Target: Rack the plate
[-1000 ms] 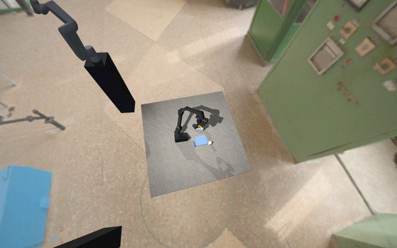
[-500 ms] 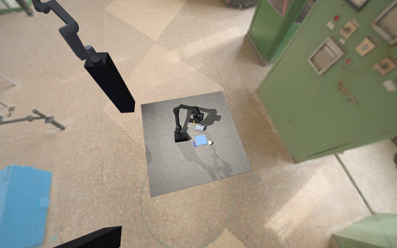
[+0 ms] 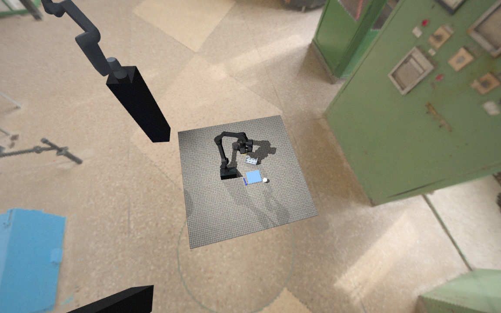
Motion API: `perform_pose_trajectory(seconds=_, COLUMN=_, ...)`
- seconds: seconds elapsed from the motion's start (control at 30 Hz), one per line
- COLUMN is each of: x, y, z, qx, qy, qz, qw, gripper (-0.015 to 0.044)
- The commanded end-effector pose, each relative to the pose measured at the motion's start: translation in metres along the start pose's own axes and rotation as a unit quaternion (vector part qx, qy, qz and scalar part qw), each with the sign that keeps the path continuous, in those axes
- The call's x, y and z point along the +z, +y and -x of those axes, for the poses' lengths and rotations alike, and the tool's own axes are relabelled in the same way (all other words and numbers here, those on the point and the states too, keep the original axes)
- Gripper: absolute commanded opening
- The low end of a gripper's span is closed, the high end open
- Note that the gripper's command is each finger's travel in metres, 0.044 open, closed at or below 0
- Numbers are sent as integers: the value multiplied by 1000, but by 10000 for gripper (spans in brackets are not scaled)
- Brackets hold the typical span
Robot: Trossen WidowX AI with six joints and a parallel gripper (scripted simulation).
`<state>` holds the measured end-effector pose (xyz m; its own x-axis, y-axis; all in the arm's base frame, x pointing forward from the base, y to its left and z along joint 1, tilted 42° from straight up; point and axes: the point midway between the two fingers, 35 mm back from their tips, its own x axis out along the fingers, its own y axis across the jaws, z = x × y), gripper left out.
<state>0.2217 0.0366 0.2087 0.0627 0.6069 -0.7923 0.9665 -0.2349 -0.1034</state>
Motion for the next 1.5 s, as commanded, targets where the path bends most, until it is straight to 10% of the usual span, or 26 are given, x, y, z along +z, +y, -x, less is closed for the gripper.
perform_pose_trajectory(seconds=0.0, x=0, y=-3, z=-2, qx=-3, qy=0, qz=-10, qw=1000, gripper=0)
perform_pose_trajectory(seconds=1.47, x=38, y=17, z=-97, qx=105, qy=-372, qz=348, qw=854, gripper=0)
